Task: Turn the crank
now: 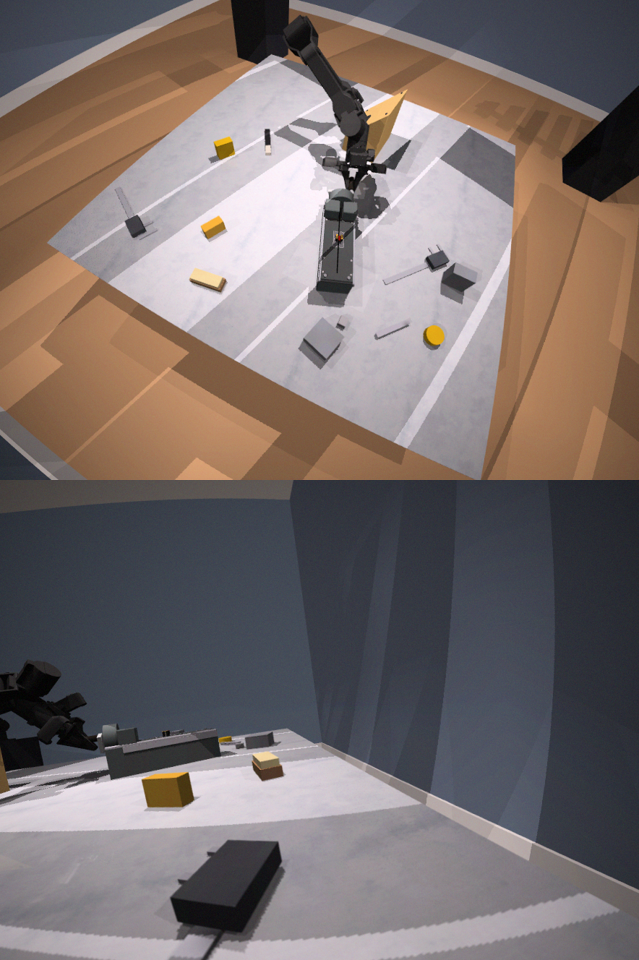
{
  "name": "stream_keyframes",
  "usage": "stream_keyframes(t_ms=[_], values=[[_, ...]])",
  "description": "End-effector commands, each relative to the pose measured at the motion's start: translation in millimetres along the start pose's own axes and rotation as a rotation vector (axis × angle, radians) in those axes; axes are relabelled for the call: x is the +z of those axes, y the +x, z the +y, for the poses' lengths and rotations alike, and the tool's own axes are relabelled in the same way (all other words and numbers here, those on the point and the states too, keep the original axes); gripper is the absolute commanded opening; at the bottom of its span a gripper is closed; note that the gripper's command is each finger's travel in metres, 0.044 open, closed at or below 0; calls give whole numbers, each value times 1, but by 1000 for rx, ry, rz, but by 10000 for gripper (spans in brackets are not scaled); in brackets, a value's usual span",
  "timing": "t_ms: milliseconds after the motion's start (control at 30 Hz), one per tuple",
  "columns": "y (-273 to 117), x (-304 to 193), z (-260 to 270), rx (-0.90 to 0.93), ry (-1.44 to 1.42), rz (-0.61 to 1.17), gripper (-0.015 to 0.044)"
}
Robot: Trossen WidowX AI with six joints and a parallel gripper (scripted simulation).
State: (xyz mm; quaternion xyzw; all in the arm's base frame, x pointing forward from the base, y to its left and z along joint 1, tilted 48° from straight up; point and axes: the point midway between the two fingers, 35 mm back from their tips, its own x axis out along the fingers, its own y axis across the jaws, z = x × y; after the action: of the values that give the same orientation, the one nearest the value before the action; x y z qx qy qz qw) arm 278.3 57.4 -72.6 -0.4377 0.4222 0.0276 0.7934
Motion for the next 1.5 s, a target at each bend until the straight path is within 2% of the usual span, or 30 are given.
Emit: stream_keyframes(t_ms=[0, 600, 1467], values=[[-6, 6, -2, -4, -5, -10, 0], [-17, 16, -20, -5, -5, -9, 0], [-16, 16, -21, -5, -5, -9, 0]])
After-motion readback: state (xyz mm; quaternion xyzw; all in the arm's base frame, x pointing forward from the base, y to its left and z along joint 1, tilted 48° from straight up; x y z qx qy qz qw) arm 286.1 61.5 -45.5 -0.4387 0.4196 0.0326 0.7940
